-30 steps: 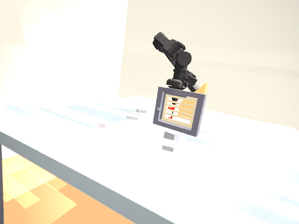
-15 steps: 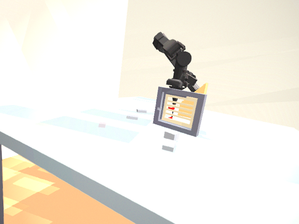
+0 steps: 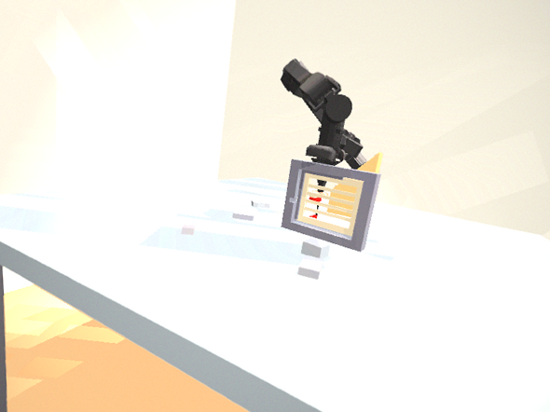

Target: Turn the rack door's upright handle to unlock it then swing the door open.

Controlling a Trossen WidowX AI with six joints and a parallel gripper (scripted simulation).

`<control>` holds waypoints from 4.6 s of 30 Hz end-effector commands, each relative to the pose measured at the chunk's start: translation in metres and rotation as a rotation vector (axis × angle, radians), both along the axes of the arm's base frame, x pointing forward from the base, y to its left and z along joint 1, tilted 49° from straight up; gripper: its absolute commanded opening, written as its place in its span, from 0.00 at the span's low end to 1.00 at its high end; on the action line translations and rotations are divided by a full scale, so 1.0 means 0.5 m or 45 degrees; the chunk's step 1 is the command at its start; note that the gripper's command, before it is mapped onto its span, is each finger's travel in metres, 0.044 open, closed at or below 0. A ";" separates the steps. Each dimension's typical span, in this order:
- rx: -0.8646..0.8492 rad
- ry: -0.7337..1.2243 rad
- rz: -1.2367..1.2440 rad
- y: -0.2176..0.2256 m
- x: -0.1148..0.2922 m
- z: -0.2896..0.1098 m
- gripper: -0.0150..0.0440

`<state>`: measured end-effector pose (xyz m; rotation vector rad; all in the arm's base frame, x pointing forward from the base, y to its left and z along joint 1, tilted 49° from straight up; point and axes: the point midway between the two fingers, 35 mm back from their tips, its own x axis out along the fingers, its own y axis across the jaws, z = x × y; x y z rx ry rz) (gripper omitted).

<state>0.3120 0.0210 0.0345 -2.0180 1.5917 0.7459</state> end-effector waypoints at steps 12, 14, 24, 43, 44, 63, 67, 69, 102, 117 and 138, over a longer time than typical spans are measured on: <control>0.030 -0.132 -0.121 0.003 -0.010 -0.004 0.28; 0.040 -0.168 -0.154 0.003 -0.013 -0.005 0.28; 0.084 -0.342 -0.314 0.008 -0.029 -0.015 0.28; 0.158 -0.629 -0.579 0.026 -0.076 -0.048 0.28; 0.161 -0.644 -0.592 0.027 -0.078 -0.050 0.28; 0.227 -0.897 -0.826 0.058 -0.123 -0.096 0.28; 0.241 -0.952 -0.878 0.067 -0.131 -0.107 0.28; 0.248 -0.980 -0.903 0.071 -0.134 -0.112 0.28; 0.367 -1.439 -1.328 0.155 -0.166 -0.211 0.28; 0.428 -1.671 -1.545 0.202 -0.156 -0.259 0.28; 0.452 -1.762 -1.630 0.221 -0.147 -0.276 0.28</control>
